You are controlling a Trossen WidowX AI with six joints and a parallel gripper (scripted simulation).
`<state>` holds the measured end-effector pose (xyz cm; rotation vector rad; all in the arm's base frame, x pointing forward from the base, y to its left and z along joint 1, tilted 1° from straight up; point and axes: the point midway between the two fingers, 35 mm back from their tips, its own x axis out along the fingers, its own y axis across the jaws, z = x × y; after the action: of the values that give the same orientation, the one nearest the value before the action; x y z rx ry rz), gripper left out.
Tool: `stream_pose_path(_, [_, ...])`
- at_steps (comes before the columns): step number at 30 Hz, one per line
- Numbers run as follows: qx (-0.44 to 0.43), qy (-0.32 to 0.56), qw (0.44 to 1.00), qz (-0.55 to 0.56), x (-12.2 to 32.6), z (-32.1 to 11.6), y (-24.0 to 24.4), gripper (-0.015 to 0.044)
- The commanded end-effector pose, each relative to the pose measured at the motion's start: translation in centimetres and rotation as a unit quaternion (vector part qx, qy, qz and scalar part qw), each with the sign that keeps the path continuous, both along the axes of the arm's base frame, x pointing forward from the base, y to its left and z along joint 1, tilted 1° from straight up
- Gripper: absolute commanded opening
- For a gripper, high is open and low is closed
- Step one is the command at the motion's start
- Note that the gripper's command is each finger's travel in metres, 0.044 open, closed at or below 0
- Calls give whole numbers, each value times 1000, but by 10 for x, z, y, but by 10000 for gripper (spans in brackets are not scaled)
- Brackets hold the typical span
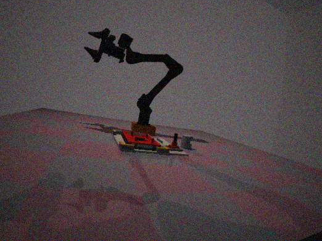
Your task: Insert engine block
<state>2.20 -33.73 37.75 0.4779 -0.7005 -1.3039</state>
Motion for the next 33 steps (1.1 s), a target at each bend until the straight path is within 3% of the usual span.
stream_pose_path(1, [31, -33, 998, 32, 20, -9, -6, 440])
stream_pose_path(12, [145, -126, 971, 145, 98, -40, -6, 440])
stream_pose_path(22, [234, -132, 936, 227, 162, -66, 13, 440])
stream_pose_path(33, [380, -199, 860, 276, 233, -102, 53, 440])
